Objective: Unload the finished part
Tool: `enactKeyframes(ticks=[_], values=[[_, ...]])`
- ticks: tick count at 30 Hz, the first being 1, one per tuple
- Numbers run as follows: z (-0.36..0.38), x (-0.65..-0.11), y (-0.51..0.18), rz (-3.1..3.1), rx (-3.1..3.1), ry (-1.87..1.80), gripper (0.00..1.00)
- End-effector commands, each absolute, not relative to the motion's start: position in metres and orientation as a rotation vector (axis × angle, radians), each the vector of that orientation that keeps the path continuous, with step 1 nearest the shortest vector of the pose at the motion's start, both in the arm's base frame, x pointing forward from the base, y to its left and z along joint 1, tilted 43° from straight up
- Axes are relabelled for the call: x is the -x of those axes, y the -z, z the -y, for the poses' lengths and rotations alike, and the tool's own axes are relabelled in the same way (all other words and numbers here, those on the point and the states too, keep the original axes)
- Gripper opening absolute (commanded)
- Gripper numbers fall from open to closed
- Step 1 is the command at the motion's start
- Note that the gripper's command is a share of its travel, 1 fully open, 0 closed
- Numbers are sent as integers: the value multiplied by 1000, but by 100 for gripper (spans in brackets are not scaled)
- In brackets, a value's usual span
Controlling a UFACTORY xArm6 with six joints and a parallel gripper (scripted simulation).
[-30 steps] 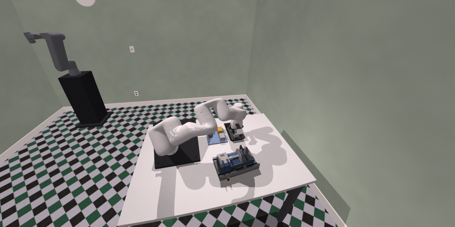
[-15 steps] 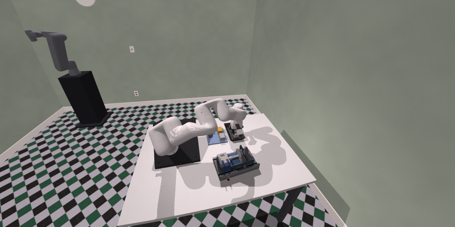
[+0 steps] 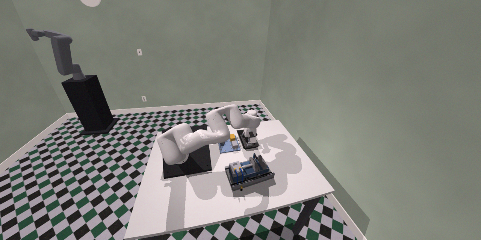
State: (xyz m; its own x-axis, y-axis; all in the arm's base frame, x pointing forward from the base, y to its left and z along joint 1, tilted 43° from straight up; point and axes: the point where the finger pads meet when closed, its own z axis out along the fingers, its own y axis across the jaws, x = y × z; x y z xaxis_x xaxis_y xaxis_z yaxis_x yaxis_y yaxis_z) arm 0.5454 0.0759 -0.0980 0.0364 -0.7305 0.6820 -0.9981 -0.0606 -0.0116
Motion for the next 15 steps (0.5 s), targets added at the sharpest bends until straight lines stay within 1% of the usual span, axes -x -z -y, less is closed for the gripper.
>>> enactKeyframes(ticks=[1,15], values=[[-77,-547,97,1745,-1846,-741,0],[-76,-547,99,1745,-1846,-741,0]])
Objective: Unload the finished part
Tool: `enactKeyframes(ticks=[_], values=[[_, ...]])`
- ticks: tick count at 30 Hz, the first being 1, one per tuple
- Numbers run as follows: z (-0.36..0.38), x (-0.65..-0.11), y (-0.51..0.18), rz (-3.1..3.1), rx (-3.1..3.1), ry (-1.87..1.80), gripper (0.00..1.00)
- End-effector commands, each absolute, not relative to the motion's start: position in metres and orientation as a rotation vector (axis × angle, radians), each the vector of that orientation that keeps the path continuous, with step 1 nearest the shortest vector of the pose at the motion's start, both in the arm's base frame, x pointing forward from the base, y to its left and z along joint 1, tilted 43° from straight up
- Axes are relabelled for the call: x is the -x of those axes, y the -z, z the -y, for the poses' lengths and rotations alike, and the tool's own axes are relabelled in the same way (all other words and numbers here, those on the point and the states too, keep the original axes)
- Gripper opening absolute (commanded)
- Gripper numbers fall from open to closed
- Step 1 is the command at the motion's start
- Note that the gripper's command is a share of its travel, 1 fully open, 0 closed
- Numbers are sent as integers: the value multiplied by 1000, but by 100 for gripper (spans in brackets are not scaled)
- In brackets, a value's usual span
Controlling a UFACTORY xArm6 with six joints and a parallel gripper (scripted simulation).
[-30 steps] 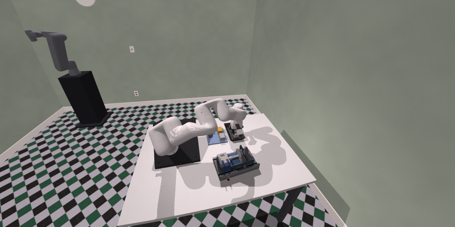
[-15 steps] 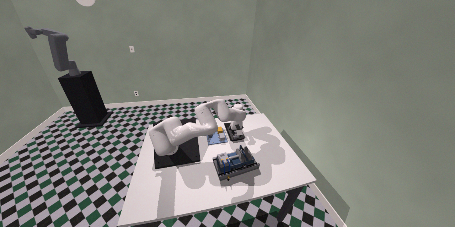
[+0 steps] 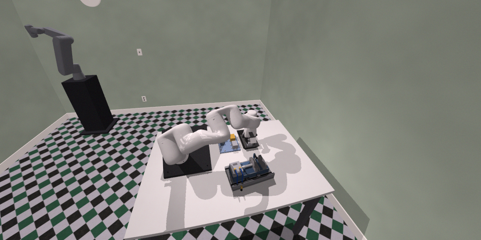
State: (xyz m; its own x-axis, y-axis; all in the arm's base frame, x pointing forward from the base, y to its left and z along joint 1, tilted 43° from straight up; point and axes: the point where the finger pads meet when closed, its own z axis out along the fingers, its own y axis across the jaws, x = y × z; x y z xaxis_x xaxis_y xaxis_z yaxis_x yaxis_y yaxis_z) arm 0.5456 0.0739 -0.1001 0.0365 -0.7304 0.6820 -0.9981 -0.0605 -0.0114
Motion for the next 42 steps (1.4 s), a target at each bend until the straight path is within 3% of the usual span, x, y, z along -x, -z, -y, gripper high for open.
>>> enactKeyframes(ticks=[1,9,10,42], values=[[-76,-547,99,1745,-1846,-741,0],[-76,-547,99,1745,-1846,-741,0],[-76,-547,99,1745,-1846,-741,69],[-76,-547,99,1745,-1846,-741,69]])
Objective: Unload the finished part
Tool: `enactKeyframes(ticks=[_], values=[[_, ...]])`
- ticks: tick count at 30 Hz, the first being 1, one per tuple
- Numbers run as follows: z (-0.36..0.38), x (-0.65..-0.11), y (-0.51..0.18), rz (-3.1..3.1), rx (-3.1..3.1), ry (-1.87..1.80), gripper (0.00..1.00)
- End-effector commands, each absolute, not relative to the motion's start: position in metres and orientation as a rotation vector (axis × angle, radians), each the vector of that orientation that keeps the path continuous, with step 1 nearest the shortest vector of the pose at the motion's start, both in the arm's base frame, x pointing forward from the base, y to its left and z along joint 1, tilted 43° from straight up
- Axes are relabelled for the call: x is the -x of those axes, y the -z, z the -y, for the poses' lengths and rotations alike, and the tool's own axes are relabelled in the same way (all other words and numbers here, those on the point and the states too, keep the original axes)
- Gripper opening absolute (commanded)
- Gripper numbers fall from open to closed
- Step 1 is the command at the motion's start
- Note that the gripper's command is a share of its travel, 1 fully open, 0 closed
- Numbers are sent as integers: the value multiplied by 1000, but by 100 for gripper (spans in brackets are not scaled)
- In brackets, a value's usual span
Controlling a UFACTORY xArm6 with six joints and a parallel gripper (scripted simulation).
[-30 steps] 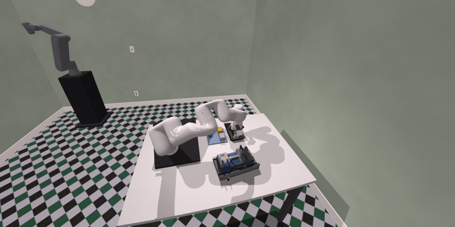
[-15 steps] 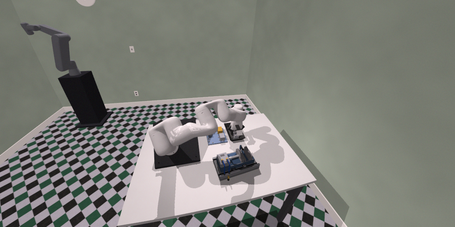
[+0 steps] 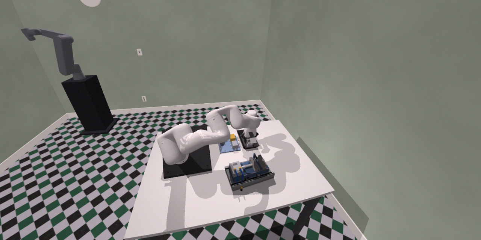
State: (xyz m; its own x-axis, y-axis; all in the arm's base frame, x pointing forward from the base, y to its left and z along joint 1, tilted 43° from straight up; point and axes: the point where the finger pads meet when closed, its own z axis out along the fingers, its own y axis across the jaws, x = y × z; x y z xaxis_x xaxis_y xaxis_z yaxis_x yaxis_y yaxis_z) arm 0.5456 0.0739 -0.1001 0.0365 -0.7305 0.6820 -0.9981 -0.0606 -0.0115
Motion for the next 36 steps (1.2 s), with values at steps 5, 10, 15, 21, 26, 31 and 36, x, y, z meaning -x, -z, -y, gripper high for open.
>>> enactKeyframes(ticks=[5,10,15,21,26,31,36], values=[[-76,-547,99,1745,-1846,-741,69],[-79,-547,95,1745,-1846,-741,69],[-90,-546,83,1745,-1846,-741,69],[-107,-545,65,1745,-1846,-741,69],[-123,-543,48,1745,-1846,-741,69],[-142,-542,27,1745,-1846,-741,69],[-158,-540,10,1745,-1846,-741,69]])
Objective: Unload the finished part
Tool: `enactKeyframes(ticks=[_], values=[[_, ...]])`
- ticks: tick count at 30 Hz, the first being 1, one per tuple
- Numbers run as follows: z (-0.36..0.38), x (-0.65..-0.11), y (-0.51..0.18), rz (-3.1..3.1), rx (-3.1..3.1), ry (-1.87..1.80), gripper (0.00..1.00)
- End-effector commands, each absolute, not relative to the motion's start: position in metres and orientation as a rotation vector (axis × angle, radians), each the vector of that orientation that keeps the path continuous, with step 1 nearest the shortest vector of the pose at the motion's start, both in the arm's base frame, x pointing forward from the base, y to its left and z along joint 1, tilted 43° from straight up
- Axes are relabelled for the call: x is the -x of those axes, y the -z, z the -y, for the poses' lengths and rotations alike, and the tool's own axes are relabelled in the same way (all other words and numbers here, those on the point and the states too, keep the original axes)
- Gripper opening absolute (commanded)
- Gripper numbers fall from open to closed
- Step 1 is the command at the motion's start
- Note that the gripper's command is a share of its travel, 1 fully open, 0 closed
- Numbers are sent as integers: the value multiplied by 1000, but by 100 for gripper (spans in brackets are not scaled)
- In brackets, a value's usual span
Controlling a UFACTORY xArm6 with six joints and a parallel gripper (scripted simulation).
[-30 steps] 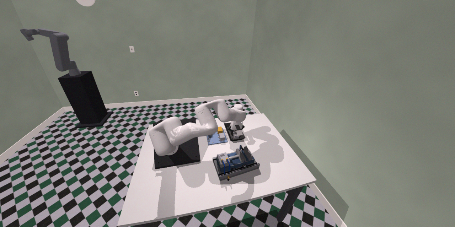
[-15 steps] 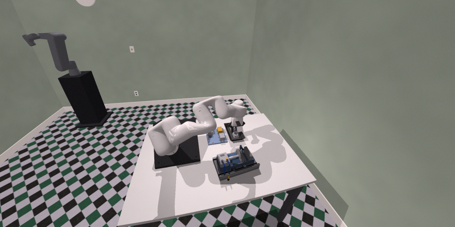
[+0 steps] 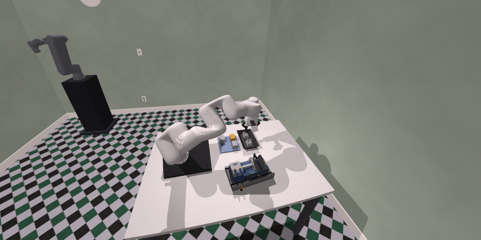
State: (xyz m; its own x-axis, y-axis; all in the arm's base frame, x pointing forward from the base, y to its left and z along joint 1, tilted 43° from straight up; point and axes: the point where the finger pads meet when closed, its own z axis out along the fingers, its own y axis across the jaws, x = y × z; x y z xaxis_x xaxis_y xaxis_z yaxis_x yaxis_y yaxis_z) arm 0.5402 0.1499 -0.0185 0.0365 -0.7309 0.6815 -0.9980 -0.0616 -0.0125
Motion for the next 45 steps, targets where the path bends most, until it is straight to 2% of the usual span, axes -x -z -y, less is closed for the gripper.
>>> enactKeyframes(ticks=[1,16,17,45], values=[[-160,-540,7,1745,-1846,-741,69],[-173,-539,-6,1745,-1846,-741,69],[-173,-539,-6,1745,-1846,-741,0],[-173,-539,-6,1745,-1846,-741,0]])
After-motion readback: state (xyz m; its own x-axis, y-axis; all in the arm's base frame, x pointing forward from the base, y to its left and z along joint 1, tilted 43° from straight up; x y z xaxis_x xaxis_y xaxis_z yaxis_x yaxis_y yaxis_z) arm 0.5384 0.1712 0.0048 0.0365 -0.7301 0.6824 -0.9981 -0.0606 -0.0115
